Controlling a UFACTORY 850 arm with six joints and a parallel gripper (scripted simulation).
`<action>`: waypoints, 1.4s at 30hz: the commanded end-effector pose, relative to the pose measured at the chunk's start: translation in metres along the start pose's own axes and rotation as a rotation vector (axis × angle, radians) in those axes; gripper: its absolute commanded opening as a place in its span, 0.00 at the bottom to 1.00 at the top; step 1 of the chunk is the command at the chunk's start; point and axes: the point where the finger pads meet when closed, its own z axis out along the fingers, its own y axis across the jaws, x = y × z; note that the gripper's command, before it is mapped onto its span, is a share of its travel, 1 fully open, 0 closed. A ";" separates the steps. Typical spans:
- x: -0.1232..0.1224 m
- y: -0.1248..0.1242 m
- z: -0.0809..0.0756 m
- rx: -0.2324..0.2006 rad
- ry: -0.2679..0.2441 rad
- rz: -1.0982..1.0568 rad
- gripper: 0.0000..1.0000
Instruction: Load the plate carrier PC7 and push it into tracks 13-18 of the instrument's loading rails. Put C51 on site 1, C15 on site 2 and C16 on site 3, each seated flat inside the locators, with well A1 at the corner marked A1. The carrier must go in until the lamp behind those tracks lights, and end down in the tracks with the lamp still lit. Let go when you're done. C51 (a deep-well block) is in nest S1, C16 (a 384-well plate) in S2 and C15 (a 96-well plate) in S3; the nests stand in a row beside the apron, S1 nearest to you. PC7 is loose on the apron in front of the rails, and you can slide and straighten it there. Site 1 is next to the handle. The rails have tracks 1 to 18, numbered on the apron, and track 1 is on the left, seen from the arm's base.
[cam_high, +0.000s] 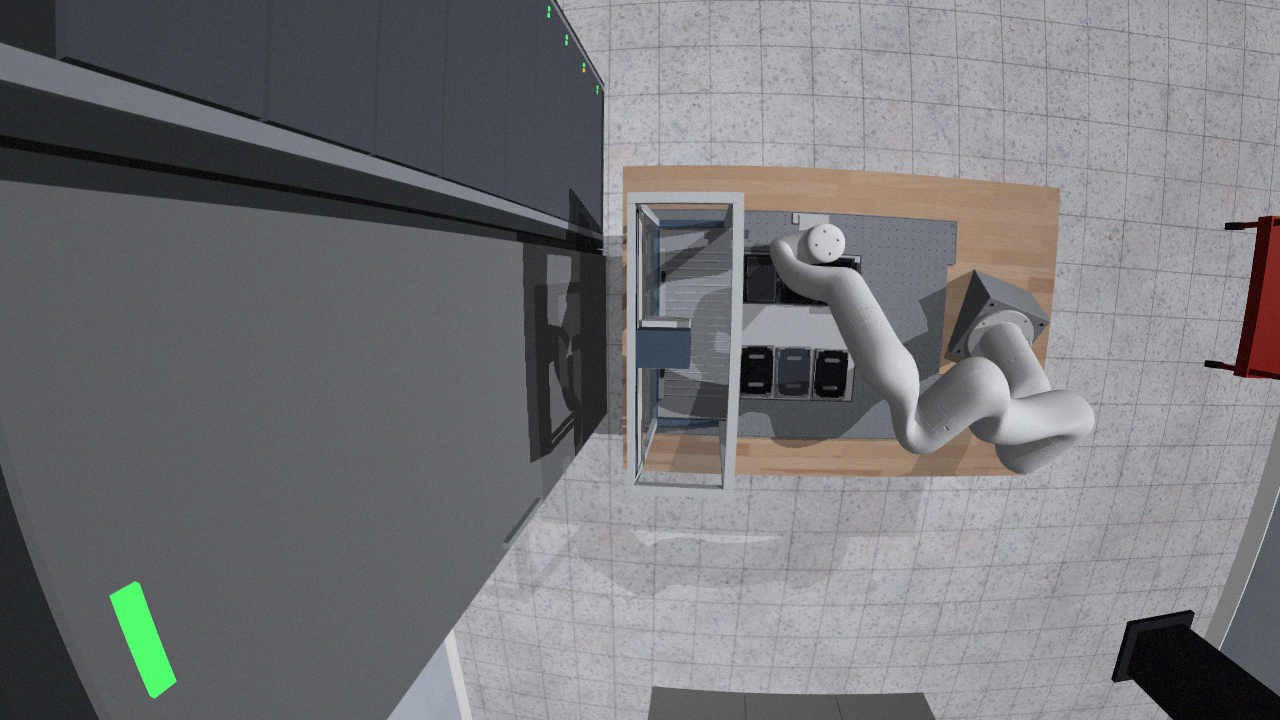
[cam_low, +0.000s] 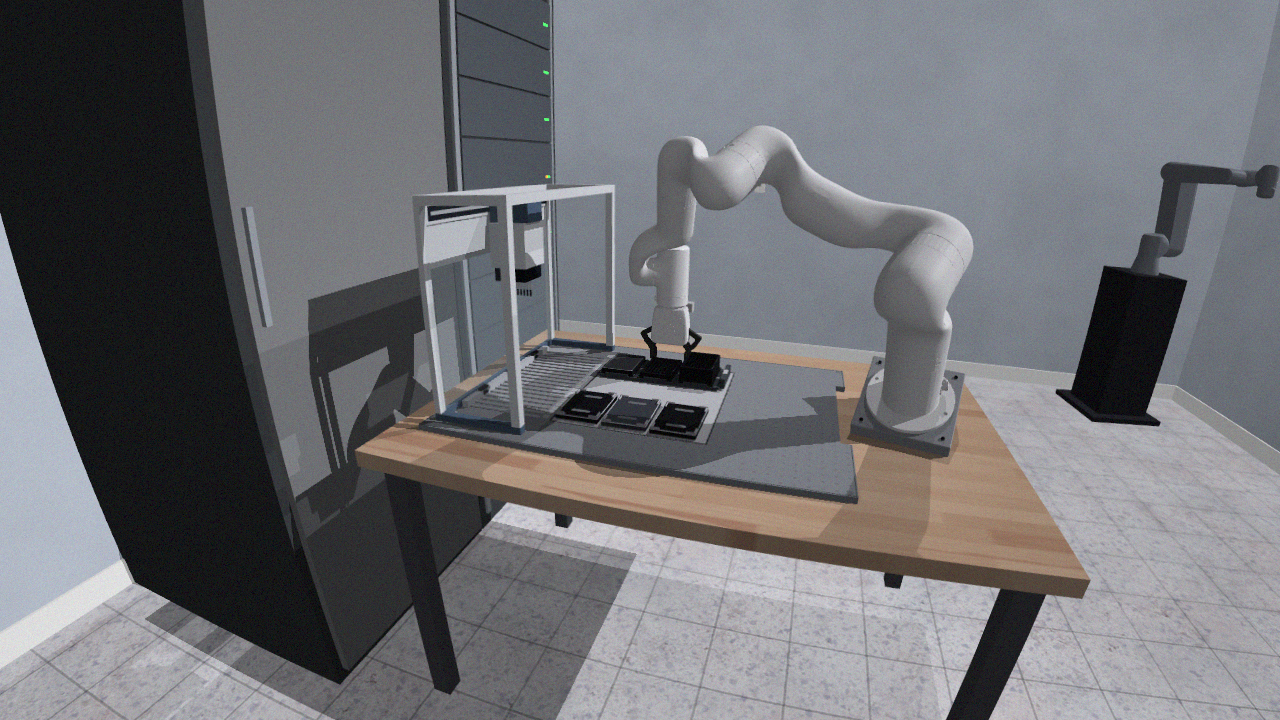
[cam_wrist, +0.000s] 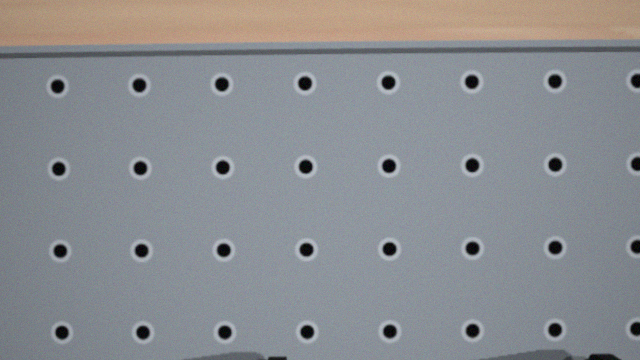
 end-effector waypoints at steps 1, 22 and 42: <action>0.003 -0.001 -0.001 0.002 0.002 0.000 1.00; 0.015 -0.001 -0.001 0.002 0.002 0.000 1.00; 0.027 -0.001 -0.001 0.002 0.002 0.000 1.00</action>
